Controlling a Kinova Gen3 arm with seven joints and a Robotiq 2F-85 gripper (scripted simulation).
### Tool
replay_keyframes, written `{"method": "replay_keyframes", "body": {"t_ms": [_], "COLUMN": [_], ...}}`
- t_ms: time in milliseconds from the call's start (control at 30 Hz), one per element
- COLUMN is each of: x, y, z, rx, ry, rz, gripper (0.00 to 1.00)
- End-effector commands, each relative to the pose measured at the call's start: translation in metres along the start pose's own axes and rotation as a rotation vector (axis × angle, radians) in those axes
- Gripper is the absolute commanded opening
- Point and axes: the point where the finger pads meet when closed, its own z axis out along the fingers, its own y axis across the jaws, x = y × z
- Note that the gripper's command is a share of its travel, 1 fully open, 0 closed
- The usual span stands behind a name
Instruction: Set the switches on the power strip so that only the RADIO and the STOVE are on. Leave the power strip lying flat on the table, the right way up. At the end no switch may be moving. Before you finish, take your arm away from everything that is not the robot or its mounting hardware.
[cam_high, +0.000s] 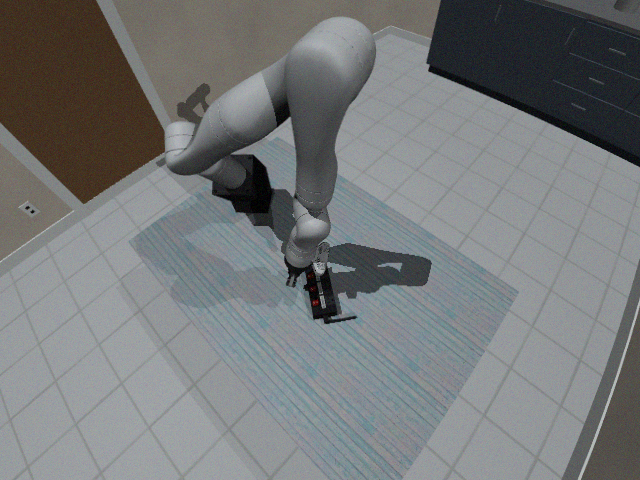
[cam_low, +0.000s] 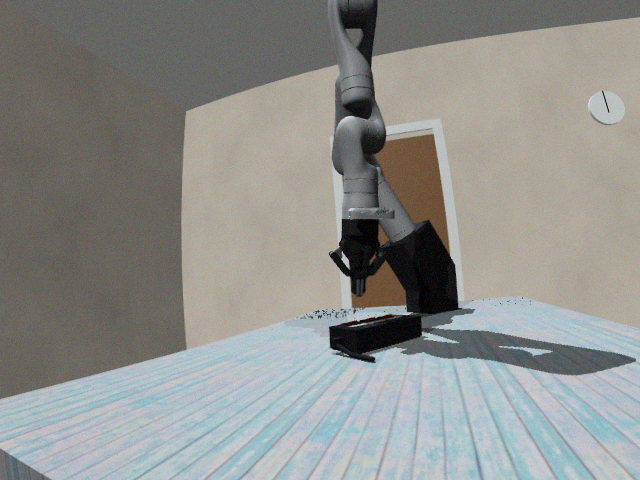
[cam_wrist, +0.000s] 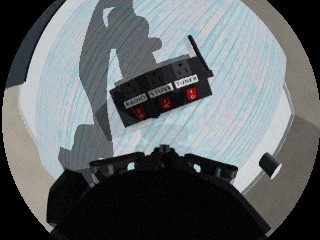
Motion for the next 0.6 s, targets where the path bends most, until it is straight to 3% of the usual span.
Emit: {"method": "replay_keyframes", "body": {"t_ms": [0,200,233,567], "x": [-0.003,-0.003,0.000,0.000], "y": [0.001,0.001,0.001,0.001], "z": [0.006,0.006,0.019,0.019], "rx": [-0.006,-0.006,-0.006,-0.006], "ry": [-0.014,-0.014,-0.013,-0.013], "rz": [-0.001,-0.001,-0.002,-0.002], "gripper": [0.00,0.00,0.00,0.00]}}
